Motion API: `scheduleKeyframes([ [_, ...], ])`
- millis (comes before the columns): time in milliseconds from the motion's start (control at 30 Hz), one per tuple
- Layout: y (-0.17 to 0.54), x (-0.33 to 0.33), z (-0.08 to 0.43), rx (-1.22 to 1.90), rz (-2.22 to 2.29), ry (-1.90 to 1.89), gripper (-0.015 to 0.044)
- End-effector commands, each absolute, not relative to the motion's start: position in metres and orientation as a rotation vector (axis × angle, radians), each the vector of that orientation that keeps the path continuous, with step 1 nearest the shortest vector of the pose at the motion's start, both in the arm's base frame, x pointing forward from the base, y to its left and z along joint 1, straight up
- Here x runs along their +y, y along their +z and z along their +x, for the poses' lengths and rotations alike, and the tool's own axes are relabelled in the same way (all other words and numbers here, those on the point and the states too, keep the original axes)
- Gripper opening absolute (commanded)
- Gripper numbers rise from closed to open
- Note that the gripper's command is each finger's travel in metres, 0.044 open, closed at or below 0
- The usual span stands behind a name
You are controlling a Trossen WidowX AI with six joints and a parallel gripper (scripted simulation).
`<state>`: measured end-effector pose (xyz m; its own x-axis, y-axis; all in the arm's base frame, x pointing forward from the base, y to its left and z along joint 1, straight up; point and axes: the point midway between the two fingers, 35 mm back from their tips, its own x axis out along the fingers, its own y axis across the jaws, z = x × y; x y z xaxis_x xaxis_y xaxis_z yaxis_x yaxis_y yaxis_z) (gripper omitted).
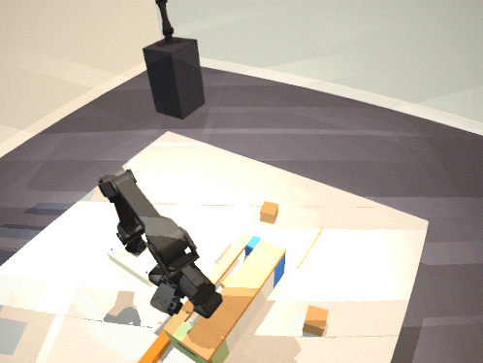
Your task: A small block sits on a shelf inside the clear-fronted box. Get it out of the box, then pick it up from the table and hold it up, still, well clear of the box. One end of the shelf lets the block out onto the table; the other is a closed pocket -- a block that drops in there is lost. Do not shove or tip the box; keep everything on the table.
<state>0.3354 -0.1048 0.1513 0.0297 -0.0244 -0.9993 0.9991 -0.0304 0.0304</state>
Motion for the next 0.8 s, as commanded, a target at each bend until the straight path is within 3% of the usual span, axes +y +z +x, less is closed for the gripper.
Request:
scheduleKeyframes([
  [0, 0.150, -0.095, 0.333, 1.180, 1.258, -1.200, 0.0400],
  [200, 0.147, -0.017, 0.310, 1.407, 1.482, -1.028, 0.0400],
  [767, 0.130, -0.016, 0.311, 1.414, 1.488, -1.023, 0.0400],
])
